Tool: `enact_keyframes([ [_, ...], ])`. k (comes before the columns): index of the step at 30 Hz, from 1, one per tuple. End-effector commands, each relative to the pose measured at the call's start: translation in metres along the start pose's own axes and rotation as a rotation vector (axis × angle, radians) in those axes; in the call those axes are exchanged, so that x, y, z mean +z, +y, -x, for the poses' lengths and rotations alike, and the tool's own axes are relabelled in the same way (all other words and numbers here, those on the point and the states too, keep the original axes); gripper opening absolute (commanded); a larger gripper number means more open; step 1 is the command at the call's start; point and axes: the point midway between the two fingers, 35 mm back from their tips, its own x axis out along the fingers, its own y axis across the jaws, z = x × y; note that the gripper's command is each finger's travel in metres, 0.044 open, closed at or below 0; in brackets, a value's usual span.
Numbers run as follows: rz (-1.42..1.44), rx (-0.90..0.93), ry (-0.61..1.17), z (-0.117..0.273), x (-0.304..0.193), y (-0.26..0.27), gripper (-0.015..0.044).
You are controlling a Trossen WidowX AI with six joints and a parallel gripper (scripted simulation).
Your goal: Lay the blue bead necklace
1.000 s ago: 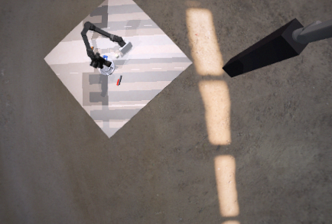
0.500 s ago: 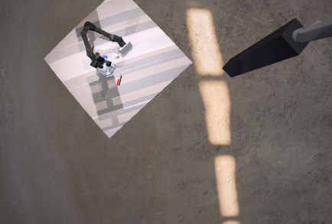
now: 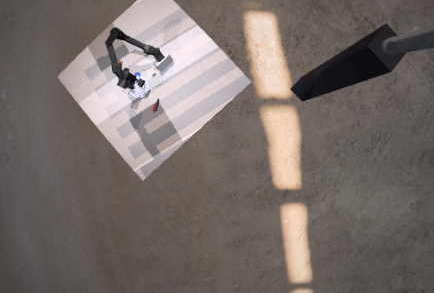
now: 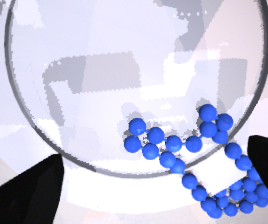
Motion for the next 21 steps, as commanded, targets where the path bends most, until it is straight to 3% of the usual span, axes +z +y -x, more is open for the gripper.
enact_keyframes([
  [1, -0.006, 0.004, 0.000, 0.001, 0.000, 0.000, 0.0440],
  [12, -0.006, 0.004, 0.000, 0.001, 0.000, 0.000, 0.0440],
  [21, 0.618, 0.003, 0.000, 0.011, -0.021, -0.048, 0.0204],
])
